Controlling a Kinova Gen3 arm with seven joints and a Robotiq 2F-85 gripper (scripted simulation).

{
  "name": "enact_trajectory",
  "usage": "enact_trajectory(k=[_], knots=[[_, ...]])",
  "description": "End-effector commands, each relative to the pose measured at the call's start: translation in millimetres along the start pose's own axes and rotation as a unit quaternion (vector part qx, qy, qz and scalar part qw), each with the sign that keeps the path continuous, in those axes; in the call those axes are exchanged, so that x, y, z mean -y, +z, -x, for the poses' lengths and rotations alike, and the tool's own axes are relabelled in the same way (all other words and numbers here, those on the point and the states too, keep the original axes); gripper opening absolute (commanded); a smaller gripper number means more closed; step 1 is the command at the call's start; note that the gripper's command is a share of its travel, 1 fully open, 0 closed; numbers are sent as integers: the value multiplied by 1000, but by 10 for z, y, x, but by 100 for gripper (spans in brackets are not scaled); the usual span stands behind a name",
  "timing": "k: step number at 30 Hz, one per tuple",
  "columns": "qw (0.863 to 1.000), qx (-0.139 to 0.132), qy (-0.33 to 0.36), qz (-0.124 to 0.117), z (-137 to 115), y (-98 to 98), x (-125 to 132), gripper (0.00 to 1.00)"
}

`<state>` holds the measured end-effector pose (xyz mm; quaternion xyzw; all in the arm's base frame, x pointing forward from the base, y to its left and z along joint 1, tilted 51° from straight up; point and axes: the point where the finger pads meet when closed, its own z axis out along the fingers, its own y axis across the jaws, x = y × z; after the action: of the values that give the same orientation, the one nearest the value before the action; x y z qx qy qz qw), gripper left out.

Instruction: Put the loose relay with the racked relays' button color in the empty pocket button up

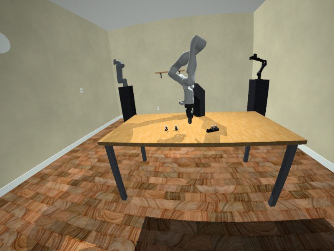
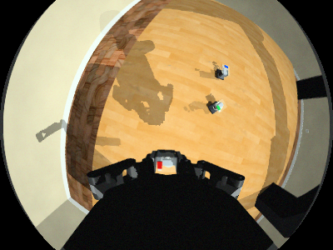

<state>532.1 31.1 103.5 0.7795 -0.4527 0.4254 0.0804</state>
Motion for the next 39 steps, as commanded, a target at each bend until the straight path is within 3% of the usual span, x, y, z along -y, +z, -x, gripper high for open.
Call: enact_trajectory(k=[1,3,14,39], knots=[[1000,-5,-18,-1,158,4,84,0],[1000,-6,-19,-5,509,23,208,0],[1000,0,-15,5,1663,31,264,0],[999,0,-39,5,1686,33,262,0]])
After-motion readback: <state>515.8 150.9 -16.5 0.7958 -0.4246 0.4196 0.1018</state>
